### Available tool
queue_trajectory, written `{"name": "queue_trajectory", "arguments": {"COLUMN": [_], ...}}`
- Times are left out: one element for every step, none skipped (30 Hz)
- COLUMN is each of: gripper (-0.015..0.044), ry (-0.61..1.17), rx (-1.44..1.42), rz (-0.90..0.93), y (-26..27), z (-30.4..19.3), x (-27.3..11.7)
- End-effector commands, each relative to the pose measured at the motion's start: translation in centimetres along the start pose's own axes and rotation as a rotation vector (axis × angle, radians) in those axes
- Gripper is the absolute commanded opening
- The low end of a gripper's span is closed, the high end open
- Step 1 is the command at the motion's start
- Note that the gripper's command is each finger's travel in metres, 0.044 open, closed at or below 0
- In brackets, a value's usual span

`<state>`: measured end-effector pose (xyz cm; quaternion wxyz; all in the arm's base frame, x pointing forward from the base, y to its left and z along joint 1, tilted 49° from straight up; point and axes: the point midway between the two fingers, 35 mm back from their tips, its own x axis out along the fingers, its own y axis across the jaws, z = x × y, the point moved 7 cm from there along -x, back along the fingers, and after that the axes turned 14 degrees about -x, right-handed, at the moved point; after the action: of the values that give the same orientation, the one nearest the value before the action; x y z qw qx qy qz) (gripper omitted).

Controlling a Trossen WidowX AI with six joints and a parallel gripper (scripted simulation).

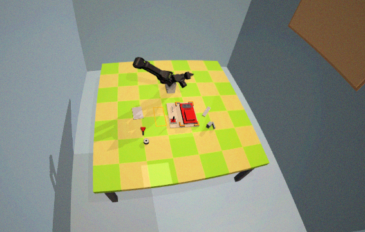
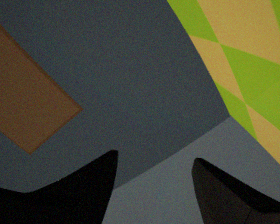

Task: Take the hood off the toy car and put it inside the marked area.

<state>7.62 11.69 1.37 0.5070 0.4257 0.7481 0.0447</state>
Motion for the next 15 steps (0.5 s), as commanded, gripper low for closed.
{"name": "queue_trajectory", "arguments": {"gripper": [0.0246,0.0272,0.0298,0.0324,0.0351,0.0377,0.0403,0.0429,0.044,0.044,0.044,0.044,0.044,0.044,0.044], "ry": [-0.003,-0.014,-0.031,-0.052,-0.072,-0.092,-0.111,-0.13,-0.149,-0.167,-0.186,-0.204,-0.222,-0.24,-0.257], "rx": [0.0,0.0,-0.001,-0.002,-0.003,-0.004,-0.006,-0.007,-0.009,-0.011,-0.013,-0.015,-0.017,-0.02,-0.022], "rz": [-0.002,-0.01,-0.022,-0.037,-0.053,-0.069,-0.086,-0.103,-0.12,-0.138,-0.158,-0.177,-0.198,-0.218,-0.239], "y": [0.1,0.3,0.7,1.1,1.6,2.0,2.4,2.9,3.3,3.7,4.1,4.4,4.8,5.2,5.5], "z": [0.1,0.3,0.6,1.0,1.4,1.8,2.2,2.6,3.0,3.4,3.8,4.2,4.6,5.1,5.5], "x": [0.0,0.0,0.1,0.1,0.1,0.2,0.2,0.2,0.2,0.2,0.2,0.2,0.2,0.2,0.2]}}
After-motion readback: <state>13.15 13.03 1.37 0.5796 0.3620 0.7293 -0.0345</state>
